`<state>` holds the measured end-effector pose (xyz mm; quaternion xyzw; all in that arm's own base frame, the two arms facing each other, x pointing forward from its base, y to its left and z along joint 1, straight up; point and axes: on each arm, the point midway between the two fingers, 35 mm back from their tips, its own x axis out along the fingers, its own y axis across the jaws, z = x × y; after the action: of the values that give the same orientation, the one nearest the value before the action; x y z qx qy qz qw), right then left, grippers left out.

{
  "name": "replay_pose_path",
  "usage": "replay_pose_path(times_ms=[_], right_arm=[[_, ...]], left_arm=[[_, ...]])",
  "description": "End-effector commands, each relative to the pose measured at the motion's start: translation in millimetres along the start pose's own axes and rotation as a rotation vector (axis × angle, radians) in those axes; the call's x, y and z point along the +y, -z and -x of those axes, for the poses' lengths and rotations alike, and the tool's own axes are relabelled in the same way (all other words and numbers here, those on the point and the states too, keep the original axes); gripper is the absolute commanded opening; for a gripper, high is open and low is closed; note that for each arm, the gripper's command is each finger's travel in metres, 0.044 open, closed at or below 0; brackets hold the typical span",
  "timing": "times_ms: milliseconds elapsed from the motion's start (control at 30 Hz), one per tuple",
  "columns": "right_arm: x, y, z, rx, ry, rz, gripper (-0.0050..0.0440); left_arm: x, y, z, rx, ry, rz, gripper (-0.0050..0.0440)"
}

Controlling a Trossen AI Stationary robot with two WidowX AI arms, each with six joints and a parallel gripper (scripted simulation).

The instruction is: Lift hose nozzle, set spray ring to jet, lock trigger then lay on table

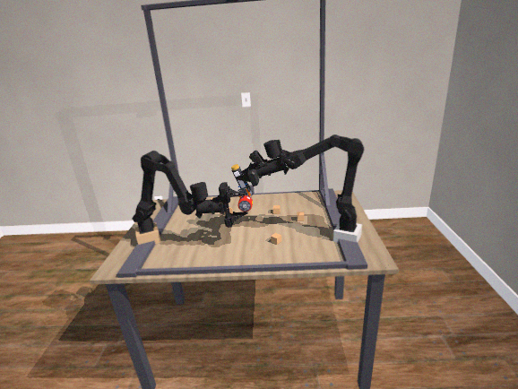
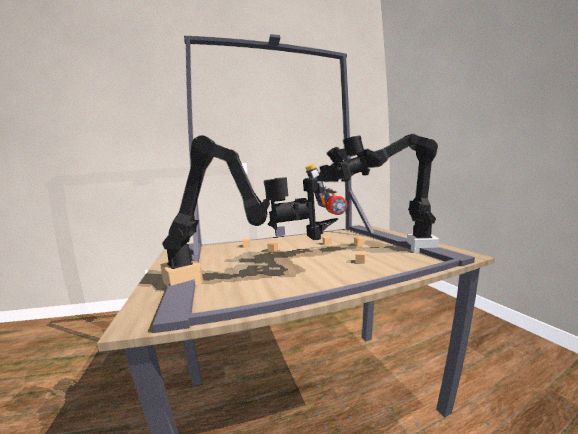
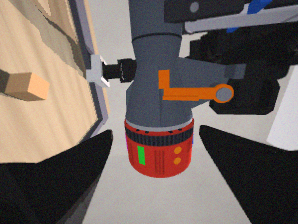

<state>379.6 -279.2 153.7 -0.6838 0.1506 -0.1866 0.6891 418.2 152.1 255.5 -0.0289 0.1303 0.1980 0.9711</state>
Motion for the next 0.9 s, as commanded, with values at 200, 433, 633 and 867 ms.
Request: replay_pose_path(times_ms=[200,433,633,867], right_arm=[[-8.4,0.9,-5.4,0.004,0.02,0.008,0.0],[-8.4,0.9,-5.4,0.004,0.02,0.008,0.0],[-8.4,0.9,-5.4,0.004,0.02,0.008,0.0],[-14.3,0.9,-5.5,0.001,-0.112,0.008,0.0]], left_arm=[[0.4,-18.5,5.7,-0.049,-0.002,-0.003,0.017],[0.4,-18.5,5.7,-0.049,-0.002,-0.003,0.017],[0.4,-18.5,5.7,-0.049,-0.002,-0.003,0.017],[0.4,-18.5,5.7,-0.049,-0.002,-0.003,0.017]])
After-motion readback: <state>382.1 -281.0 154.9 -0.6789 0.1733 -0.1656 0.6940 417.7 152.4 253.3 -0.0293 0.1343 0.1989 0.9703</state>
